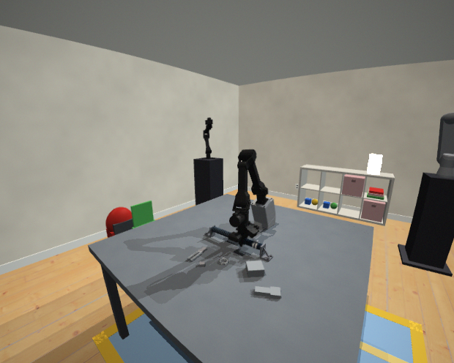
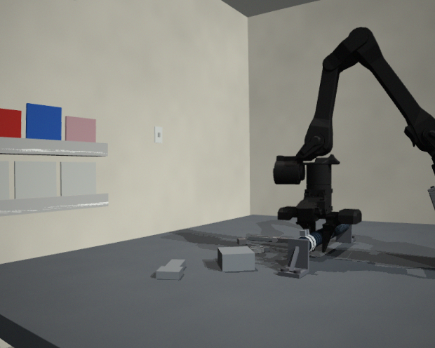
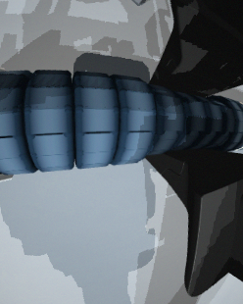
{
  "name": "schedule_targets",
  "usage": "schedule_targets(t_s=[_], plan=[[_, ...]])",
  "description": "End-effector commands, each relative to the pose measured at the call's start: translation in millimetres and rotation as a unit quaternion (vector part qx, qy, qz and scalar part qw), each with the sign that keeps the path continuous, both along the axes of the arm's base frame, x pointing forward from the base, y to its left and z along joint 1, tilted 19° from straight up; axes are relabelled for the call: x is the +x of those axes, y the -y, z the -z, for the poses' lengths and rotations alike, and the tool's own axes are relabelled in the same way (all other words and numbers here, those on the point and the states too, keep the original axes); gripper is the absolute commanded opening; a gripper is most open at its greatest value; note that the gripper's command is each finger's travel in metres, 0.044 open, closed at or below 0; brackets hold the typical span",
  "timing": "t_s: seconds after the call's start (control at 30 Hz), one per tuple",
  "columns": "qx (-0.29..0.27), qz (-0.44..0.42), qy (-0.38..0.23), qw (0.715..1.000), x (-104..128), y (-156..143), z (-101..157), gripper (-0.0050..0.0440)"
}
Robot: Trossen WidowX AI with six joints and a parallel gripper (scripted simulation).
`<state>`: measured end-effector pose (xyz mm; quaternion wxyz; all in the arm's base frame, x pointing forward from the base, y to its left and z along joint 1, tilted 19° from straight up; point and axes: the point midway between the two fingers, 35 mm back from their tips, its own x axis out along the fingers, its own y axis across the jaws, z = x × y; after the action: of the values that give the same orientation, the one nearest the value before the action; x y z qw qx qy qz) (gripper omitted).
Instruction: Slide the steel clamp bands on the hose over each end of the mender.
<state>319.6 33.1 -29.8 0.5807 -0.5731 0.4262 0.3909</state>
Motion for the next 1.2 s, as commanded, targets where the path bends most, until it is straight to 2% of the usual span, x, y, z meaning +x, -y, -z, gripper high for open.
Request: schedule_targets(t_s=[0.0, 0.27, 0.33, 0.43, 0.6, 0.83, 0.9, 1.17], plan=[[0.0, -0.001, 0.0, 1.0, 0.0, 0.0, 0.7, 0.0083], [0.0, -0.001, 0.0, 1.0, 0.0, 0.0, 0.7, 0.003], [0.0, -0.001, 0.0, 1.0, 0.0, 0.0, 0.7, 0.003], [0.0, -0.001, 0.0, 1.0, 0.0, 0.0, 0.7, 0.0], [0.0, -0.001, 0.0, 1.0, 0.0, 0.0, 0.7, 0.0], [0.0, -0.001, 0.0, 1.0, 0.0, 0.0, 0.7, 0.0168], [0.0, -0.001, 0.0, 1.0, 0.0, 0.0, 0.7, 0.0168], [0.0, -0.001, 0.0, 1.0, 0.0, 0.0, 0.7, 0.036]])
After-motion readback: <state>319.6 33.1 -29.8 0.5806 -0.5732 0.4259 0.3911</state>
